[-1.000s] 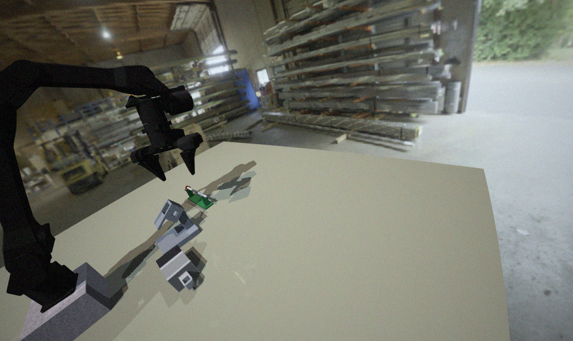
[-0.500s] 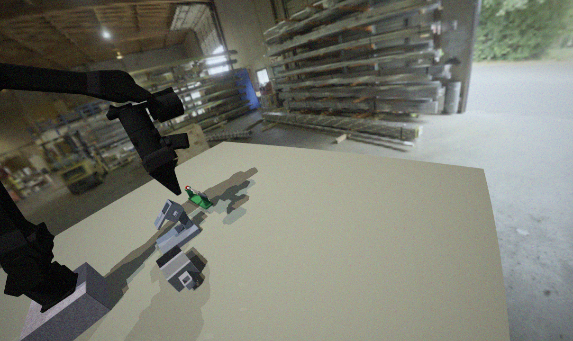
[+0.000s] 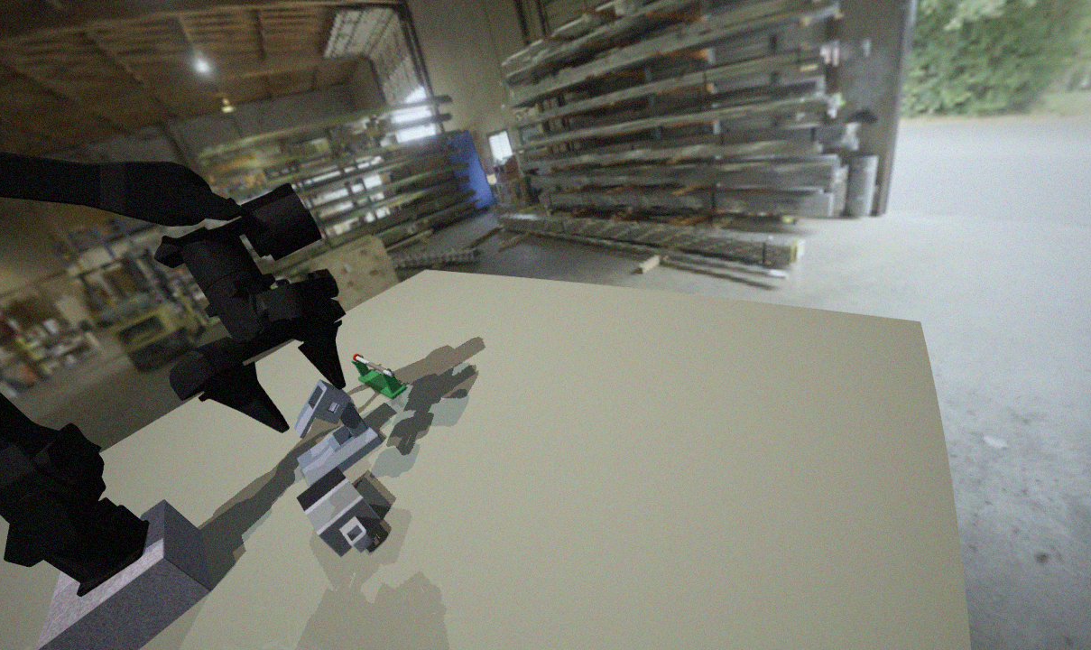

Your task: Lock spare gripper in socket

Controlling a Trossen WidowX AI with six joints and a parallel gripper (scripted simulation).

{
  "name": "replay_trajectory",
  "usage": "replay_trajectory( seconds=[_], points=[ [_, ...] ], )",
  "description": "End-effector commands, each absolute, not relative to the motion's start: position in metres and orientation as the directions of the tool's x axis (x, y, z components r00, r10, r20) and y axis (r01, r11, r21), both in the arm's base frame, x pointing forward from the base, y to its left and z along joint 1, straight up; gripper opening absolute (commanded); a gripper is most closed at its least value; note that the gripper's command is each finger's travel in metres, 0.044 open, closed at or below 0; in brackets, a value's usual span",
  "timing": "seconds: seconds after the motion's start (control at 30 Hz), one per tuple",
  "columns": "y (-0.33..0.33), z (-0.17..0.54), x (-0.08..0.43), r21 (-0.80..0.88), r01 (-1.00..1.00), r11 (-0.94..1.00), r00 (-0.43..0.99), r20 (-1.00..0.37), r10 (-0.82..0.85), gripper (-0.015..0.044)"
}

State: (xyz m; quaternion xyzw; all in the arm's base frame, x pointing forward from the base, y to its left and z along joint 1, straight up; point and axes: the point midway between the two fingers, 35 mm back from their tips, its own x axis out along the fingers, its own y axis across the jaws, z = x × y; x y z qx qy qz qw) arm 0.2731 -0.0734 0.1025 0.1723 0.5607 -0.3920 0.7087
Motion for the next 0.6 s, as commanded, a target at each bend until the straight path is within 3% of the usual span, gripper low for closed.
replay_trajectory(
  seconds=[0.0, 0.57],
  points=[
    [-0.1077, 0.0947, 0.2285, 0.018, 0.994, 0.103, 0.068, -0.865, -0.498, 0.044],
    [-0.1057, 0.0947, 0.2287, 0.018, 0.994, 0.103, 0.068, -0.865, -0.497, 0.044]
  ],
)
